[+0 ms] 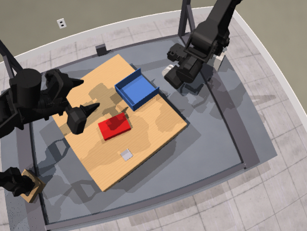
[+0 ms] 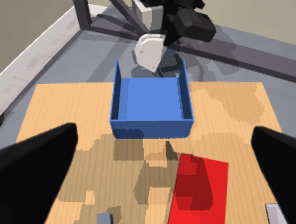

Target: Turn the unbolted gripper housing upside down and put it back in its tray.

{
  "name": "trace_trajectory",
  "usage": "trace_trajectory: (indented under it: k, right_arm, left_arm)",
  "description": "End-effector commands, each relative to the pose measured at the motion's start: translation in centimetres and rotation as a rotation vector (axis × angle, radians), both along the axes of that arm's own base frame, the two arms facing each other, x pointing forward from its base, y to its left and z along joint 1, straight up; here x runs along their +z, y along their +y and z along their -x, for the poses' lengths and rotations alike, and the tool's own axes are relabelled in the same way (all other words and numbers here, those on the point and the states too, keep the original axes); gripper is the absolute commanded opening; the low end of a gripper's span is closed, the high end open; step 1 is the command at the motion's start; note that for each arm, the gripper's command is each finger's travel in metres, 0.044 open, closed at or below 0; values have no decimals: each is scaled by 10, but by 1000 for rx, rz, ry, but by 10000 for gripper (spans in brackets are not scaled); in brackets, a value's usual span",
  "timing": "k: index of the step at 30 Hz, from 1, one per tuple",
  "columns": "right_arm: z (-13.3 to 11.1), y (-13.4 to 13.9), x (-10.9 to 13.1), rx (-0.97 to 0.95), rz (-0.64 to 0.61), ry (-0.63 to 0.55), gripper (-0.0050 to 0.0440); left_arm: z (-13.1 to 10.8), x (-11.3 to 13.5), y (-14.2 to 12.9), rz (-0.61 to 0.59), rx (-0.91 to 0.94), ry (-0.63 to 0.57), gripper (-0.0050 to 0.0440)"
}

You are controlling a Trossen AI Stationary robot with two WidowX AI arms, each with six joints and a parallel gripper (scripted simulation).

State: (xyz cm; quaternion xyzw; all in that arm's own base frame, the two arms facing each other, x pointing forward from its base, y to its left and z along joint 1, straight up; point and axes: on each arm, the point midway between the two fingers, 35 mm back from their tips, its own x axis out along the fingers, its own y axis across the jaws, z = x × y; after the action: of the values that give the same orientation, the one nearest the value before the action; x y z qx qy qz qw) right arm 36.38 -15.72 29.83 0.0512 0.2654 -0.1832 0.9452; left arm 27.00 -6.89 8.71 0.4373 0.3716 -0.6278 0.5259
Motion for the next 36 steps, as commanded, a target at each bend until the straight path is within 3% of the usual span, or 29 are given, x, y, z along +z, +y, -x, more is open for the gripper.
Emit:
trace_trajectory:
  k: [1,36]
  right_arm:
    - [1,0,10,-4,10,-23,437]
    - [1,0,10,-4,10,-23,437]
  left_arm:
    - [-1,8,0,4,69,-32,113]
    - [-1,8,0,10,608,-30,113]
